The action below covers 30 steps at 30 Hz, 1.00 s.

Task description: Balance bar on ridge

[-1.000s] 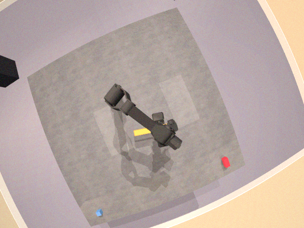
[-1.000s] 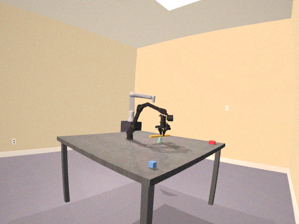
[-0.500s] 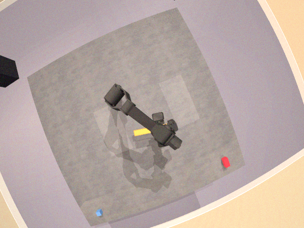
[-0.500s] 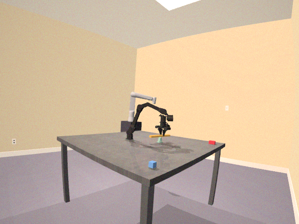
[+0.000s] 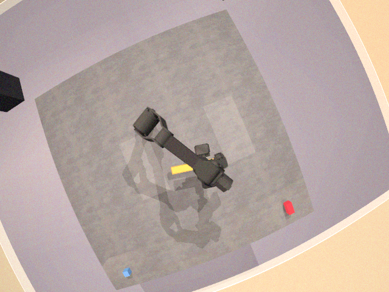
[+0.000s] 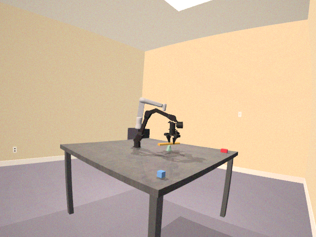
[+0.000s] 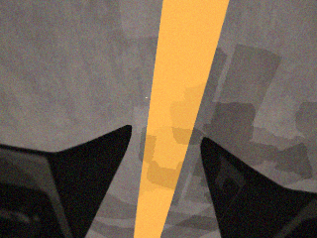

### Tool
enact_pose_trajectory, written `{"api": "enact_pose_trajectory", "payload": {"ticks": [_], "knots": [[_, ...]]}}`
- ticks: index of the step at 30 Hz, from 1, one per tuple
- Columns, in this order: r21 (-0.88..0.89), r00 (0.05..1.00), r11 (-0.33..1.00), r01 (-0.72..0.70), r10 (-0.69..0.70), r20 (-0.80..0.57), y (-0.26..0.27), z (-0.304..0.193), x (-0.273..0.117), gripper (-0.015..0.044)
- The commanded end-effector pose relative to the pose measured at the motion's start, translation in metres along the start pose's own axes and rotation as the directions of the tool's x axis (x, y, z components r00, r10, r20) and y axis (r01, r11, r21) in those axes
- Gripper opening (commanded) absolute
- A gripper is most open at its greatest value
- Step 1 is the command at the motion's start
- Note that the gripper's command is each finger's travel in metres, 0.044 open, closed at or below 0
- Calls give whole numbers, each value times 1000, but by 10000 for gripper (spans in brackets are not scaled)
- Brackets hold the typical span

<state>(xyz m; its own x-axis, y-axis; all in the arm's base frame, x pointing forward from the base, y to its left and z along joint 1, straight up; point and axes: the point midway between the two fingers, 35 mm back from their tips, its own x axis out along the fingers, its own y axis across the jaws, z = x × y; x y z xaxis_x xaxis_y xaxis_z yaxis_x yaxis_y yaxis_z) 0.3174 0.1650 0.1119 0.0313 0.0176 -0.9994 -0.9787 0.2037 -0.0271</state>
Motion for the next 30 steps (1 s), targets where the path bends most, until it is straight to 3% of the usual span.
{"api": "enact_pose_trajectory", "payload": {"ticks": [1,3,7,16,30], "knots": [[0,1000,1000,1,-1,0,0,0,0,395],[0,1000,1000,1,-1,0,0,0,0,440],[0,1000,1000,2,-2,1,-1,1,-7,440],[0,1000,1000,17,-17,14,0,0,-98,440],[0,1000,1000,17,-17,14,1,0,-100,440]]}}
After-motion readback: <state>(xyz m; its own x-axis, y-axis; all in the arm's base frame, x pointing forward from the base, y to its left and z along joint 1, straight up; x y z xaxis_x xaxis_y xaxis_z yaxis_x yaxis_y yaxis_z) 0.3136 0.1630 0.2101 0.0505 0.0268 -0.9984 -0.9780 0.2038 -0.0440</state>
